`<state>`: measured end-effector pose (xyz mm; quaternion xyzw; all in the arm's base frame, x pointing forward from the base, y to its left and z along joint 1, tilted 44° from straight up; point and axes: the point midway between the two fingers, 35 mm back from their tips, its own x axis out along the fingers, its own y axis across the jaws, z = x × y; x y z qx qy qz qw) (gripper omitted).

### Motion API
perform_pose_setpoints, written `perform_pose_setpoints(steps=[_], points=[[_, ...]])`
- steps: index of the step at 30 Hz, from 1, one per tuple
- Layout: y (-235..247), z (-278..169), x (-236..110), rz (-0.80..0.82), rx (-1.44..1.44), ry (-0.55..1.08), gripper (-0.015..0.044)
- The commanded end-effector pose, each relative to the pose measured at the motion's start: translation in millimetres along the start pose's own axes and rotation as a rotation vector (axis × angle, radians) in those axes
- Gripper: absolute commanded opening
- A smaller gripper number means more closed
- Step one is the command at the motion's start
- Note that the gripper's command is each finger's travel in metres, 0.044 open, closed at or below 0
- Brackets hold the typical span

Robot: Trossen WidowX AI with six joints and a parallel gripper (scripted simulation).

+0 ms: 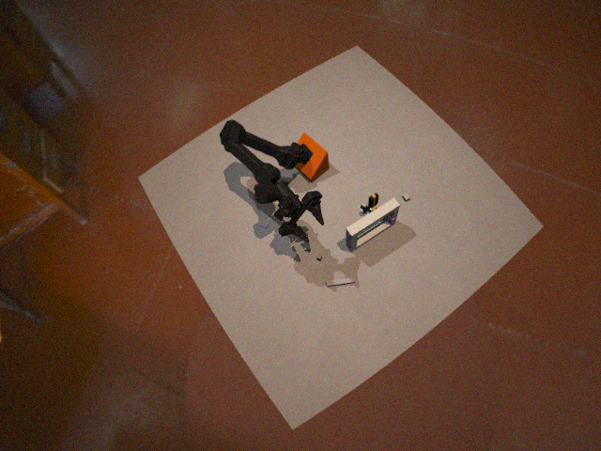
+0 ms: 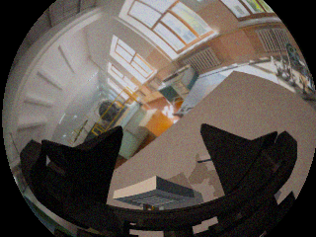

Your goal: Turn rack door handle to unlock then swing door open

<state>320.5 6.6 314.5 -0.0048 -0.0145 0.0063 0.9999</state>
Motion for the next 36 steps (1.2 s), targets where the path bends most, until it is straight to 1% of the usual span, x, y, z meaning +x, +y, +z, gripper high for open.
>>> perform_pose_setpoints(steps=[1, 4, 5, 10, 21, 36], points=[[0, 0, 0, 0.000, 0.001, 0.002, 0.0374], [3, -6, 5, 0.004, 0.015, 0.032, 0.0295], [5, -9, 7, 0.007, 0.023, 0.050, 0.0283], [18, -30, 22, 0.018, 0.072, 0.170, 0.0283], [39, -70, 46, -0.018, 0.132, 0.436, 0.0283], [71, -126, 58, -0.111, 0.124, 0.772, 0.0283]])
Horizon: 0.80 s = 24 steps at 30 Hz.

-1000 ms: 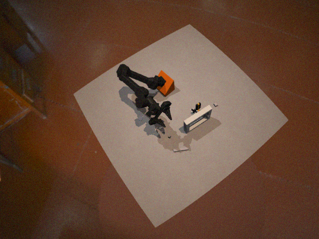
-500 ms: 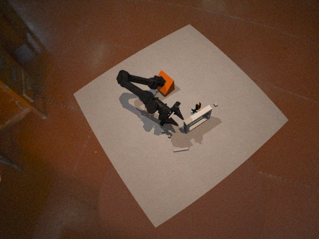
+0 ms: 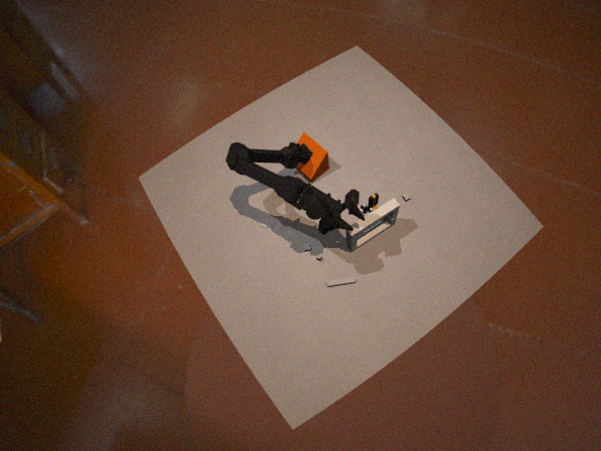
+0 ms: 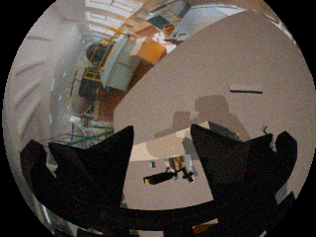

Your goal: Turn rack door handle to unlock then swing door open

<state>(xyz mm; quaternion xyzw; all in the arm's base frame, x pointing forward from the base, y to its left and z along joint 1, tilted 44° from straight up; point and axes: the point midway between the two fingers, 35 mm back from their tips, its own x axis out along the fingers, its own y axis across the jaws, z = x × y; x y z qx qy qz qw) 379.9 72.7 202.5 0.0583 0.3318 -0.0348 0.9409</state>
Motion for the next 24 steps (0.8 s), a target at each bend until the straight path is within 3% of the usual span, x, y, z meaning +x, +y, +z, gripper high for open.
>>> perform_pose_setpoints(steps=[1, 24], points=[[5, -12, 12, -0.044, 0.000, 0.084, 0.0283], [40, -79, 42, -0.343, -0.119, 0.455, 0.0283]])
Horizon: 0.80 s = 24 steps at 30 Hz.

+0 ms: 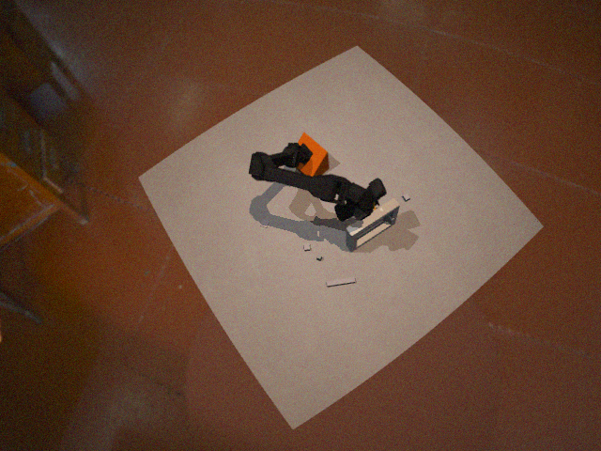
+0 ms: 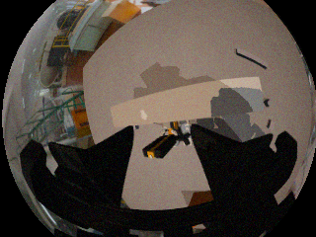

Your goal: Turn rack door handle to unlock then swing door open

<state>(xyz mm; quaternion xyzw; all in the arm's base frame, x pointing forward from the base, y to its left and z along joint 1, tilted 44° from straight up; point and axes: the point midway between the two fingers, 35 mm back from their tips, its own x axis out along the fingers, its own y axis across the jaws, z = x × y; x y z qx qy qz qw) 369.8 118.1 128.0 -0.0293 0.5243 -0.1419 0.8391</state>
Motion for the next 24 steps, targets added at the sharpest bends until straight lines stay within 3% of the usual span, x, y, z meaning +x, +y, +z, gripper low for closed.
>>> perform_pose_setpoints(steps=[1, 24], points=[[6, -9, 8, -0.069, -0.024, 0.051, 0.0283], [40, -52, 19, -0.471, -0.233, 0.192, 0.0283]])
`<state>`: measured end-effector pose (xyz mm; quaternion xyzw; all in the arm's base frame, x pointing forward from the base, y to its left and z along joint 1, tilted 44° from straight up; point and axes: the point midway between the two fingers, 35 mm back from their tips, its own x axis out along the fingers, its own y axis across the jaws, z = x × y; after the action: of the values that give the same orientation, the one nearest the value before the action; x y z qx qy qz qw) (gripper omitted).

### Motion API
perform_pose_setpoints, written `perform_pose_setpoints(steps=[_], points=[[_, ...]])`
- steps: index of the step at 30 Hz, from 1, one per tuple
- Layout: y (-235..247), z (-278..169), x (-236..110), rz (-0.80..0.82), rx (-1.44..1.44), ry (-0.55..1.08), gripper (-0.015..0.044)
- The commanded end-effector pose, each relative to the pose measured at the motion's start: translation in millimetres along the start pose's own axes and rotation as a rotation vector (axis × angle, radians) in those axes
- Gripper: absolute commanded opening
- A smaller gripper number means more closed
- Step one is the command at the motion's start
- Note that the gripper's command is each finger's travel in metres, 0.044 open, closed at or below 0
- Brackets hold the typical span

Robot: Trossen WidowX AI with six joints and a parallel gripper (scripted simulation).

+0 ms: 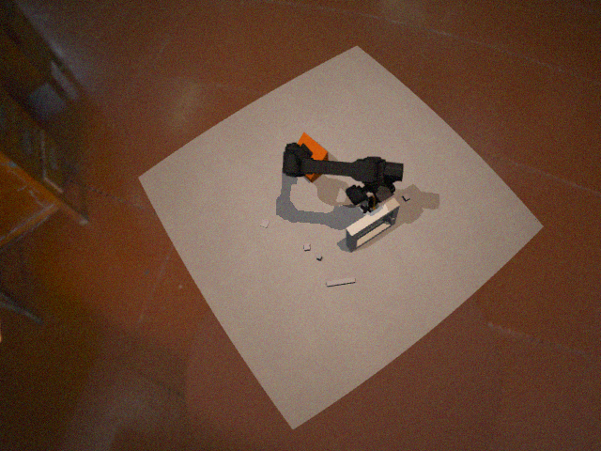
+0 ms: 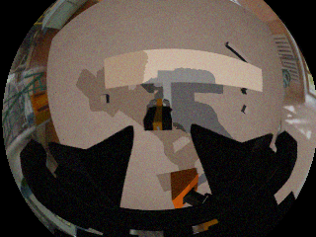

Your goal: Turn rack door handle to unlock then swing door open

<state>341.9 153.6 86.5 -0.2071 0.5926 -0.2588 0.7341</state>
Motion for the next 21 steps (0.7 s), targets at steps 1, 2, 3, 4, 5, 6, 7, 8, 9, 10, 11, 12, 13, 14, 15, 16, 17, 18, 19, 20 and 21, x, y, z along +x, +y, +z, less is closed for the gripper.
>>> perform_pose_setpoints(steps=[1, 2, 3, 4, 5, 6, 7, 8, 9, 10, 11, 12, 13, 14, 15, 16, 17, 18, 19, 20, 21], points=[[7, -5, 2, -0.079, -0.036, 0.010, 0.0283], [9, -6, 2, -0.094, -0.044, 0.010, 0.0283], [9, -7, 1, -0.103, -0.049, 0.011, 0.0283], [10, -7, 1, -0.106, -0.051, 0.011, 0.0283], [10, -7, 1, -0.106, -0.051, 0.011, 0.0283], [10, -7, 1, -0.106, -0.051, 0.011, 0.0283], [10, -7, 2, -0.106, -0.051, 0.011, 0.0283], [10, -7, 2, -0.106, -0.050, 0.011, 0.0283], [9, -7, 4, -0.105, -0.050, 0.012, 0.0283], [9, -6, 5, -0.105, -0.050, 0.013, 0.0283], [9, -6, 7, -0.104, -0.050, 0.015, 0.0283], [9, -6, 9, -0.104, -0.050, 0.016, 0.0283], [9, -6, 10, -0.103, -0.049, 0.017, 0.0283], [9, -6, 12, -0.102, -0.049, 0.018, 0.0283], [9, -6, 13, -0.102, -0.049, 0.019, 0.0283], [9, -6, 15, -0.101, -0.049, 0.020, 0.0283], [9, -6, 17, -0.100, -0.049, 0.021, 0.0283], [9, -6, 18, -0.100, -0.048, 0.022, 0.0283], [9, -6, 20, -0.099, -0.048, 0.023, 0.0283], [8, -6, 22, -0.099, -0.048, 0.024, 0.0283], [8, -6, 23, -0.098, -0.048, 0.025, 0.0283]])
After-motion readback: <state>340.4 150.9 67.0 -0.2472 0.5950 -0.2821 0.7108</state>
